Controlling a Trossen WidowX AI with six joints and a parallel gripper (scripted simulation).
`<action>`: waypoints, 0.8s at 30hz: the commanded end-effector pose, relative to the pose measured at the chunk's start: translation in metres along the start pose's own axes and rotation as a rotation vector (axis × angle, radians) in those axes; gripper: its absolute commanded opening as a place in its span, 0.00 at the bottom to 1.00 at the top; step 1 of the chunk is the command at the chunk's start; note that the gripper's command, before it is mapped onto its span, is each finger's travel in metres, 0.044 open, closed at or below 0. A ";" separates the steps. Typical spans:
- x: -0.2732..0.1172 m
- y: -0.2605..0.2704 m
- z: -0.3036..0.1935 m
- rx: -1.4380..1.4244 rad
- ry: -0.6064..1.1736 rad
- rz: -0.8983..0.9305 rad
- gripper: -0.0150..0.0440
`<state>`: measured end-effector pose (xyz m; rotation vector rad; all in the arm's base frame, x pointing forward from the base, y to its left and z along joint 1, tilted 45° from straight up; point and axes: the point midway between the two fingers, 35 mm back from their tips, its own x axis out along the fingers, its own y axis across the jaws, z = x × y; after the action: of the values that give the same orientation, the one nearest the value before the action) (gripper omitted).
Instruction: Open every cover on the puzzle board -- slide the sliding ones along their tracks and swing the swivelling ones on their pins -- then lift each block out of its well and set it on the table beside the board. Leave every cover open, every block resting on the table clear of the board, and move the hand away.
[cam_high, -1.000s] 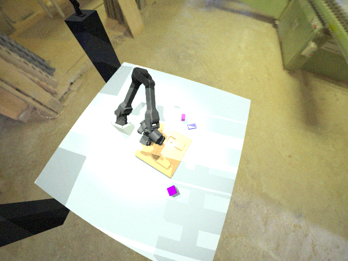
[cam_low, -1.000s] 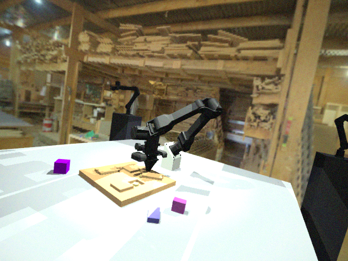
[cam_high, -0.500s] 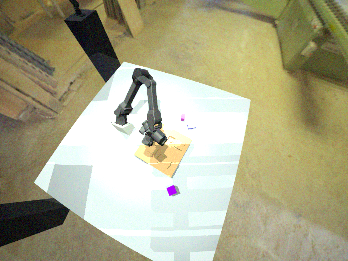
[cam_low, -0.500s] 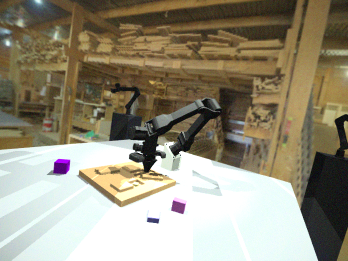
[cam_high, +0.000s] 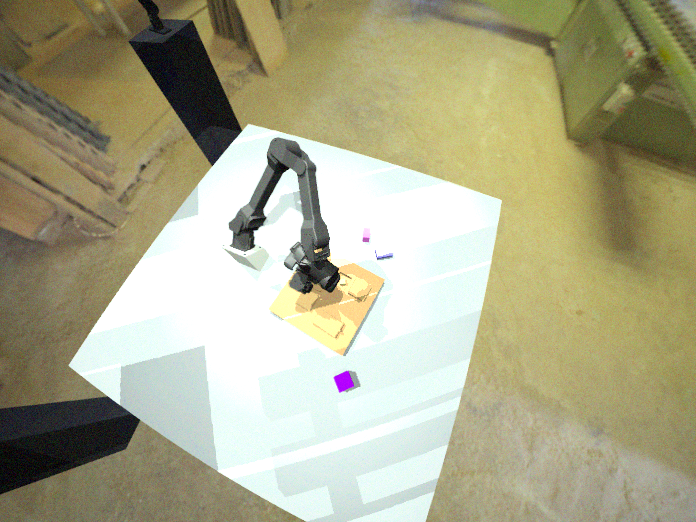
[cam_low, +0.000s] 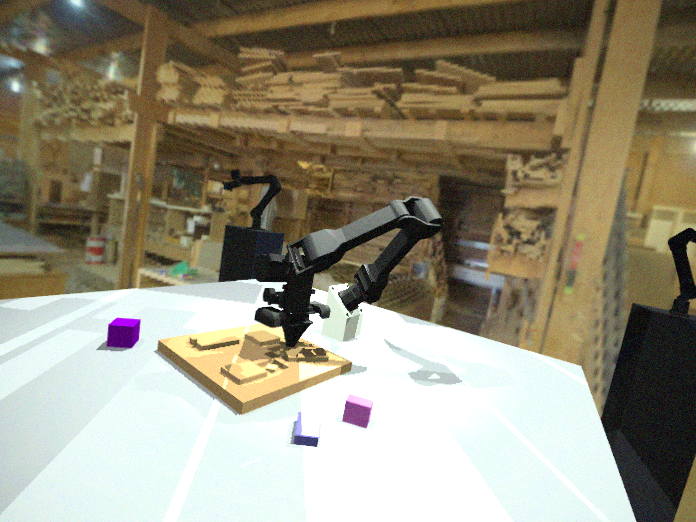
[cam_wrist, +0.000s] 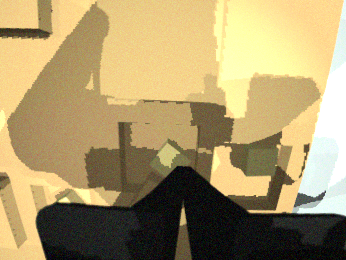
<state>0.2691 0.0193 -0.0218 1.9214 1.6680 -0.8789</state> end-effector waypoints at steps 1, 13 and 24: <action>0.000 0.005 -0.003 0.002 0.004 0.000 0.25; 0.000 0.016 -0.014 0.002 0.004 0.000 0.25; 0.000 0.022 -0.021 0.002 0.004 0.000 0.25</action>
<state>0.2890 0.0276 -0.0123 1.9229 1.6699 -0.8825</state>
